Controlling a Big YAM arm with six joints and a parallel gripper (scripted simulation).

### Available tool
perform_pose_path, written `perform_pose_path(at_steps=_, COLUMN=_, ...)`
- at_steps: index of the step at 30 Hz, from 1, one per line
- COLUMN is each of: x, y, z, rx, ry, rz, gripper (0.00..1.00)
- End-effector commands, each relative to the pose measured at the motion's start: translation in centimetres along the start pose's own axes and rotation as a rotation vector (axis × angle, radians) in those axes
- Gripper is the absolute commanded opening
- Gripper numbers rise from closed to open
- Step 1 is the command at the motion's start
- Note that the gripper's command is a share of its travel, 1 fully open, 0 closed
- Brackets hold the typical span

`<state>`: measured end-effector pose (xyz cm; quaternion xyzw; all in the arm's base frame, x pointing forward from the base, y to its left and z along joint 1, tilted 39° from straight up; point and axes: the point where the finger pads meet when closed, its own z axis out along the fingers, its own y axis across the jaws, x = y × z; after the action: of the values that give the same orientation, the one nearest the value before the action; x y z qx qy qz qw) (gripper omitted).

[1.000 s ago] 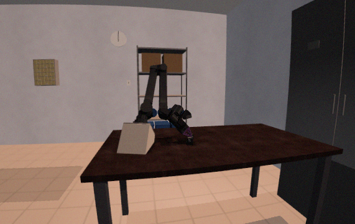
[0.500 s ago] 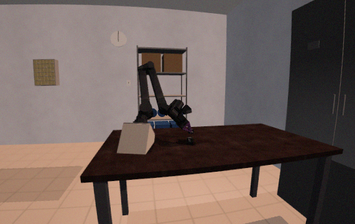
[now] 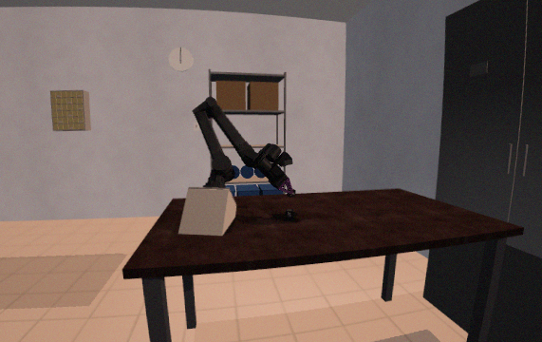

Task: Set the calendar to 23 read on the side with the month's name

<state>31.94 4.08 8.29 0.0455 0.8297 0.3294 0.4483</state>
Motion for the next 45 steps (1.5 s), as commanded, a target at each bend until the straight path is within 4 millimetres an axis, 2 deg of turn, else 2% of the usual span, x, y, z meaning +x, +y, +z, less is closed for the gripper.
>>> perform_pose_path(at_steps=1, x=-2.0, y=0.0, z=0.3, rx=-0.002, ry=-0.03, rz=-0.039, gripper=0.26)
perform_pose_path(at_steps=14, x=-2.6, y=-0.2, z=0.3, rx=0.004, ry=-0.011, rz=-0.041, gripper=0.26)
perform_pose_path(at_steps=29, x=-3.4, y=0.3, z=0.2, rx=0.0, ry=0.208, rz=-0.053, gripper=0.26)
perform_pose_path(at_steps=37, x=-3.2, y=0.2, z=0.2, rx=0.0, ry=0.224, rz=-0.048, gripper=0.26)
perform_pose_path(at_steps=45, x=-2.7, y=0.1, z=0.9, rx=0.004, ry=0.385, rz=-0.045, gripper=0.26)
